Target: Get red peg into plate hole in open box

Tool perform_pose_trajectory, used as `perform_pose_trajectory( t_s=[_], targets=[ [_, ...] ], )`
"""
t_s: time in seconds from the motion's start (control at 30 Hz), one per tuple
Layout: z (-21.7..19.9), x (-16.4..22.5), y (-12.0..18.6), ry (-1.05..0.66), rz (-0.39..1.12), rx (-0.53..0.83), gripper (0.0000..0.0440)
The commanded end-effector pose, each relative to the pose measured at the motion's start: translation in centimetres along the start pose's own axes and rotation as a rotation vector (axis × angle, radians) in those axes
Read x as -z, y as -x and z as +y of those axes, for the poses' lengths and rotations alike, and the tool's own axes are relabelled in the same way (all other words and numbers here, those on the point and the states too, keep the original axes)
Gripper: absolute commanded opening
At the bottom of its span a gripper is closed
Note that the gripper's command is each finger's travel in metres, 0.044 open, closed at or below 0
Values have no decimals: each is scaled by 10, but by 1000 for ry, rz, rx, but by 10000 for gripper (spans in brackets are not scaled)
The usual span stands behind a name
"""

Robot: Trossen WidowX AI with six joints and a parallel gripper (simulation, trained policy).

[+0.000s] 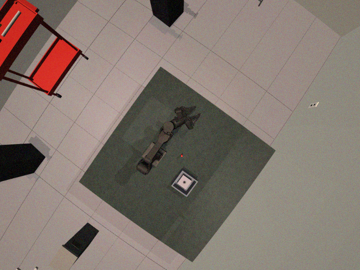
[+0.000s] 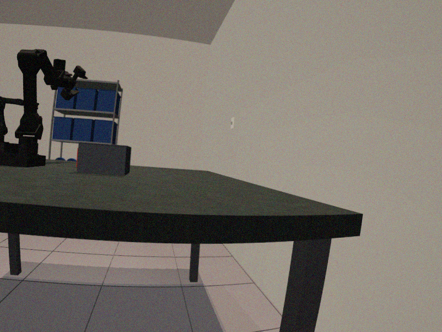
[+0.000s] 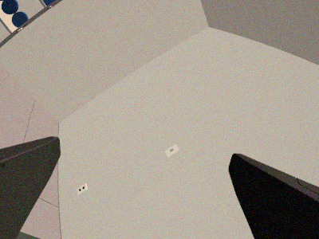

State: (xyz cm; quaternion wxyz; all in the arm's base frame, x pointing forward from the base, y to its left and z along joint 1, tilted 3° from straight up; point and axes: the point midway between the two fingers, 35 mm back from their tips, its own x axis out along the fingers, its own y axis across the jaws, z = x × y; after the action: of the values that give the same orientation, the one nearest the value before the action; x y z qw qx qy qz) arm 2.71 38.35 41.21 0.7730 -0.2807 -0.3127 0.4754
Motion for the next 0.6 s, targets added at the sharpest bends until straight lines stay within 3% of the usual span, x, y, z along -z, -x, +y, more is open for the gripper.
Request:
perform_pose_trajectory(
  t_s=[0.0, 0.57],
  targets=[
    [-8, 27, -2, -77, 56, -17, 440],
    [-38, 158, 20, -563, 435, 5, 440]
  ],
)
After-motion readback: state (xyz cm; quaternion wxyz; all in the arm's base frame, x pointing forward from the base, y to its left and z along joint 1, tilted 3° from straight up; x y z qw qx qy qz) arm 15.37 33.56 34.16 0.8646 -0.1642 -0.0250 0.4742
